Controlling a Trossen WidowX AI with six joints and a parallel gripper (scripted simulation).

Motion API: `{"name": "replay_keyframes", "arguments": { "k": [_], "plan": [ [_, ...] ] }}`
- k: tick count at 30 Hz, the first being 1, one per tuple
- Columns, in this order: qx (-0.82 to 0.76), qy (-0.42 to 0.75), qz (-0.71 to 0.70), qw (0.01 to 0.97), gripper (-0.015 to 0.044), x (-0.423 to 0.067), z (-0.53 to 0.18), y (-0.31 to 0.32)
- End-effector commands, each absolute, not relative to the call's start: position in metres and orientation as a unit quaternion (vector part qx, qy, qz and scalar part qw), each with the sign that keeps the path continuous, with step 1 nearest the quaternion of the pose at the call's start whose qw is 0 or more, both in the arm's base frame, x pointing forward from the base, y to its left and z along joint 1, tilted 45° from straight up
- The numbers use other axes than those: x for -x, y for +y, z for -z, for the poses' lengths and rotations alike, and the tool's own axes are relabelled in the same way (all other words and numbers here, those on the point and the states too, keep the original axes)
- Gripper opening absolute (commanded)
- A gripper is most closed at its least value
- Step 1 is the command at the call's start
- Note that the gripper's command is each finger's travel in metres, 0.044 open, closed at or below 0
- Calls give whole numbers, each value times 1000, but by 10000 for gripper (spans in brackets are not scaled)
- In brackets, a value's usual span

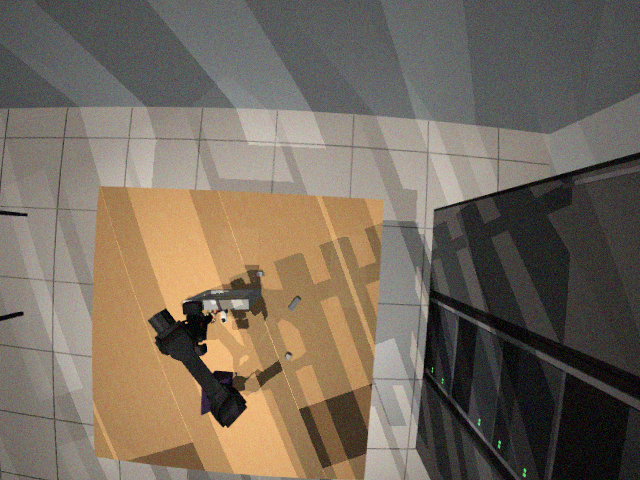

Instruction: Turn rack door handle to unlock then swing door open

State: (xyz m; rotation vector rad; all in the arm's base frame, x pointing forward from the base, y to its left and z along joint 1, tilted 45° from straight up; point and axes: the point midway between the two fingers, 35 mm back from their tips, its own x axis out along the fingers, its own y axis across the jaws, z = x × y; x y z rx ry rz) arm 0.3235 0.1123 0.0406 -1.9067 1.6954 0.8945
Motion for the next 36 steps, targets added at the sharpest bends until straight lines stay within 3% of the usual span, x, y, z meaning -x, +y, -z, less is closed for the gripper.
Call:
{"name": "replay_keyframes", "arguments": {
  "k": [1, 13, 23, 26, 36],
  "plan": [
    [708, 574, -387, 141, 27, -324, -41, 112],
    [713, 559, -407, 115, 27, -324, -41, 112],
    [713, 559, -407, 115, 289, -324, -41, 112],
    [711, 566, -398, 126, 299, -324, -41, 112],
    [660, 645, -250, 294, 299, -324, -41, 112]
  ]
}}
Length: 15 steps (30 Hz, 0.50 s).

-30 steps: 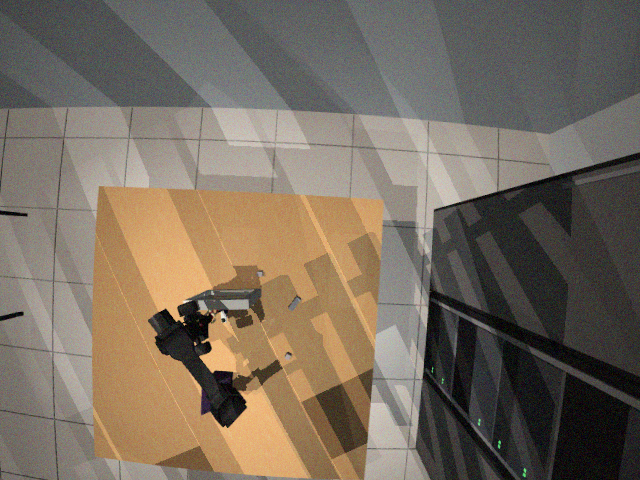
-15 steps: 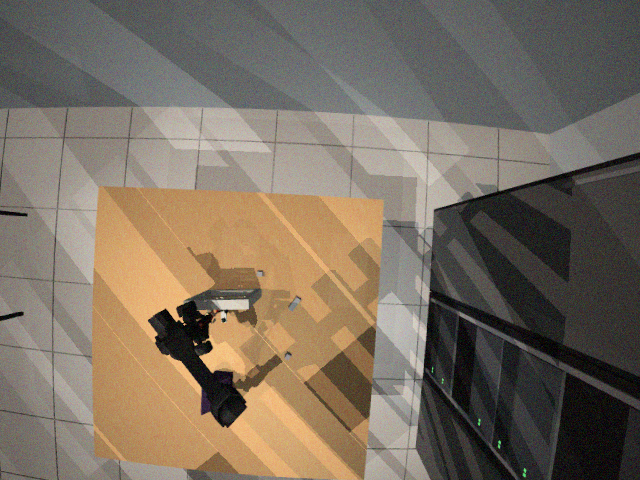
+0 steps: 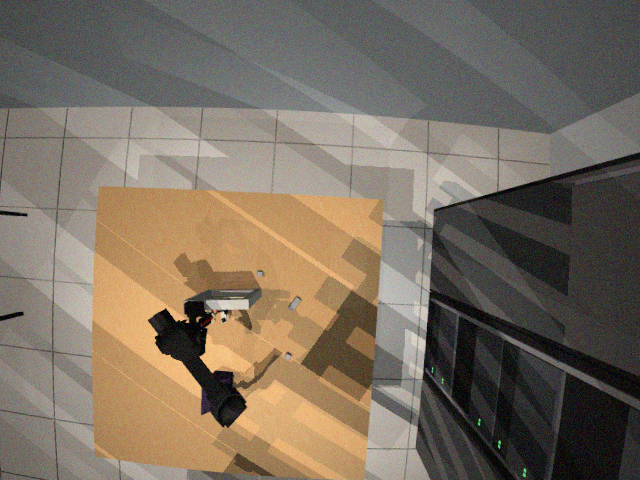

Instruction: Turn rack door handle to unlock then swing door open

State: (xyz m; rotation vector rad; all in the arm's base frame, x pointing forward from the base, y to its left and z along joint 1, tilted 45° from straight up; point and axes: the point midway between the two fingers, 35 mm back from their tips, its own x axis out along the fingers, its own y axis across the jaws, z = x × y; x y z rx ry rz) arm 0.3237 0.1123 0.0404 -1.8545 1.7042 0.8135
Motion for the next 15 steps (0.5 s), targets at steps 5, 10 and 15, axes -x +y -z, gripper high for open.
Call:
{"name": "replay_keyframes", "arguments": {
  "k": [5, 10, 15],
  "plan": [
    [618, 671, -168, 373, 299, -324, -41, 112],
    [567, 687, -84, 447, 299, -324, -41, 112],
    [508, 692, 1, 513, 299, -324, -41, 112]
  ]
}}
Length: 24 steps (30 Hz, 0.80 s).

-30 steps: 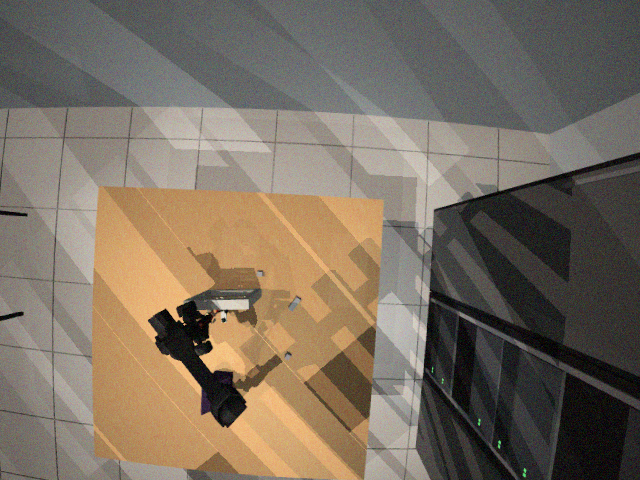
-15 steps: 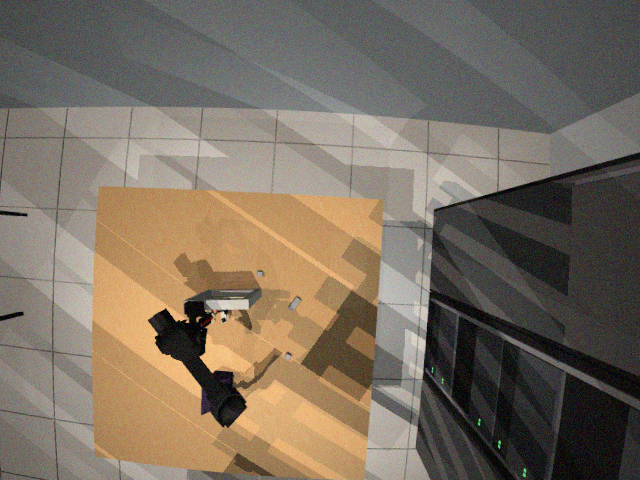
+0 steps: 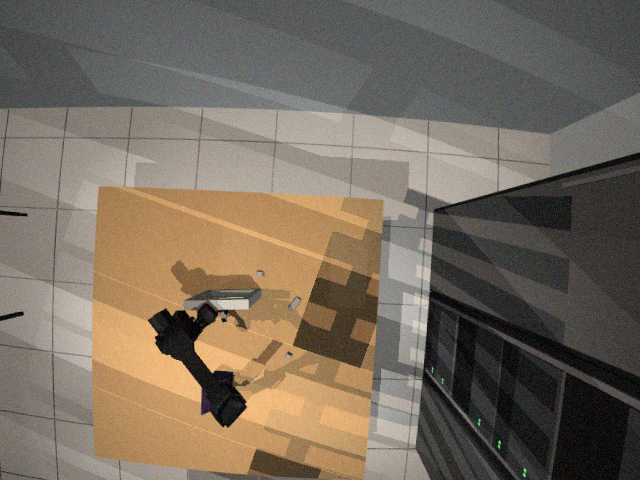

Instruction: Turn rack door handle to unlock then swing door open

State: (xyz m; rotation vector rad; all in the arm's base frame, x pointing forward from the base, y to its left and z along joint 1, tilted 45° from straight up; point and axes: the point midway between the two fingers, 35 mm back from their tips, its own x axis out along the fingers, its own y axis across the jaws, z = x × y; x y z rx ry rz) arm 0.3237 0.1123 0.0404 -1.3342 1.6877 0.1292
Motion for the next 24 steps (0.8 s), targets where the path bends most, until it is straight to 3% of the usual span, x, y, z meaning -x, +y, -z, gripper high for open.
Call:
{"name": "replay_keyframes", "arguments": {
  "k": [1, 24],
  "plan": [
    [495, 691, 19, 526, 299, -324, -41, 112],
    [133, 572, 388, 710, 299, -324, -40, 112]
  ]
}}
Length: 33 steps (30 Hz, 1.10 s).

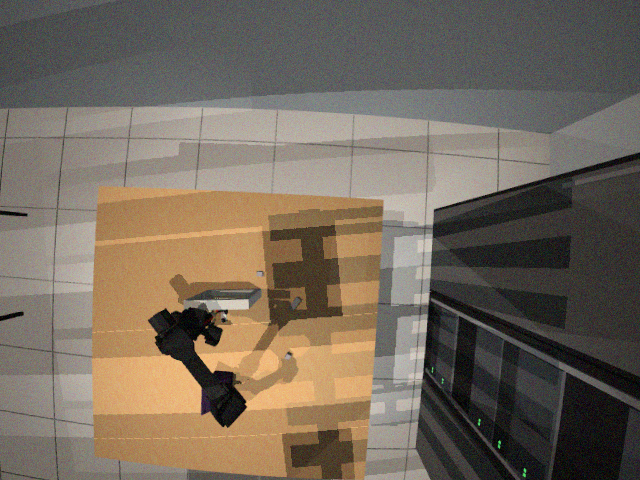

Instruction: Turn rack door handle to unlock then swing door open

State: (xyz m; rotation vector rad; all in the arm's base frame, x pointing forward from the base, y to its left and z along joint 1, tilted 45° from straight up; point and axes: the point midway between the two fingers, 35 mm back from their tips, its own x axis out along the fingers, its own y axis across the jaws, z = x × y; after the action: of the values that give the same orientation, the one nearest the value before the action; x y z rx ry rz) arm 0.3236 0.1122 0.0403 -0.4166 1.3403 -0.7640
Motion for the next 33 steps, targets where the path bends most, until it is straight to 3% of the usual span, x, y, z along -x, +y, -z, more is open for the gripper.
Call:
{"name": "replay_keyframes", "arguments": {
  "k": [1, 24, 31, 33],
  "plan": [
    [115, 563, 402, 713, 299, -324, -40, 112],
    [-284, 259, 641, 664, 299, -324, -41, 112],
    [-295, 249, 646, 659, 299, -324, -41, 112],
    [-295, 249, 646, 659, 247, -324, -41, 112]
  ]
}}
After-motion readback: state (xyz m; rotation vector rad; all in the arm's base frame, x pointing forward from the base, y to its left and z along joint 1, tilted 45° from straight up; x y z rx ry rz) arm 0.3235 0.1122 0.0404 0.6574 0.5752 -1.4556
